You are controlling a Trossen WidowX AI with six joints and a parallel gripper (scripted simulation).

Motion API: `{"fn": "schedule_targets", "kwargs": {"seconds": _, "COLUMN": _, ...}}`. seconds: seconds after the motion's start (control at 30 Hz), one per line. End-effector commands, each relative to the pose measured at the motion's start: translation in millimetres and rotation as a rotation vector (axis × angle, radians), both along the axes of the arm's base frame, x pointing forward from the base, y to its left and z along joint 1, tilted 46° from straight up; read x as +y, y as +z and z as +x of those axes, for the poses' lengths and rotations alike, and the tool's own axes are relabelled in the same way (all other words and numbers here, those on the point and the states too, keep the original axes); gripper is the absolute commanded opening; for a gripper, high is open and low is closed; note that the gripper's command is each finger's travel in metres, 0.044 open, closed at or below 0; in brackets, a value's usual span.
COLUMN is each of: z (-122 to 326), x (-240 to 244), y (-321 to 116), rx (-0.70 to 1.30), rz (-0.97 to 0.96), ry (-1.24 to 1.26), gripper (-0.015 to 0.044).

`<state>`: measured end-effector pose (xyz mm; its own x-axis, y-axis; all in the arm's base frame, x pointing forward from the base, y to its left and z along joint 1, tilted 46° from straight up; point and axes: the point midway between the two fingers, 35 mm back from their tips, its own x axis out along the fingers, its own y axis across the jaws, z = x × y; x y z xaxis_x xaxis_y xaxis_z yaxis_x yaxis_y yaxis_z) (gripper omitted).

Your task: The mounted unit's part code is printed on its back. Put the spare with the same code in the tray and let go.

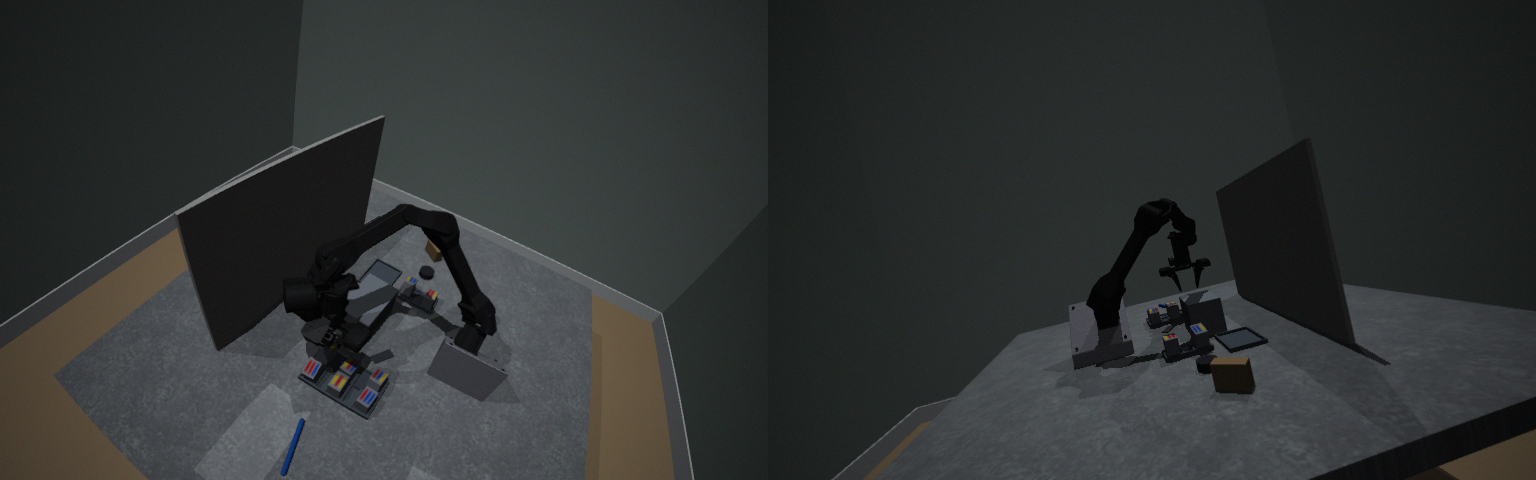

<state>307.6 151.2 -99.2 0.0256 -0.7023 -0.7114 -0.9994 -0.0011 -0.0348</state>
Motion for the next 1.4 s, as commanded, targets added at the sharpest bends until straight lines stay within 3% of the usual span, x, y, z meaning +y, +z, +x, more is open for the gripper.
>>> {"fn": "schedule_targets", "kwargs": {"seconds": 0.0, "z": -0.1, "x": -5.0, "y": -4.2, "rx": 0.004, "rz": -0.005, "ry": 0.004, "gripper": 0.0300}}
{"fn": "schedule_targets", "kwargs": {"seconds": 1.37, "z": 2.6, "x": -54.5, "y": -50.5, "rx": 0.003, "rz": -0.008, "ry": 0.004, "gripper": 0.0300}}
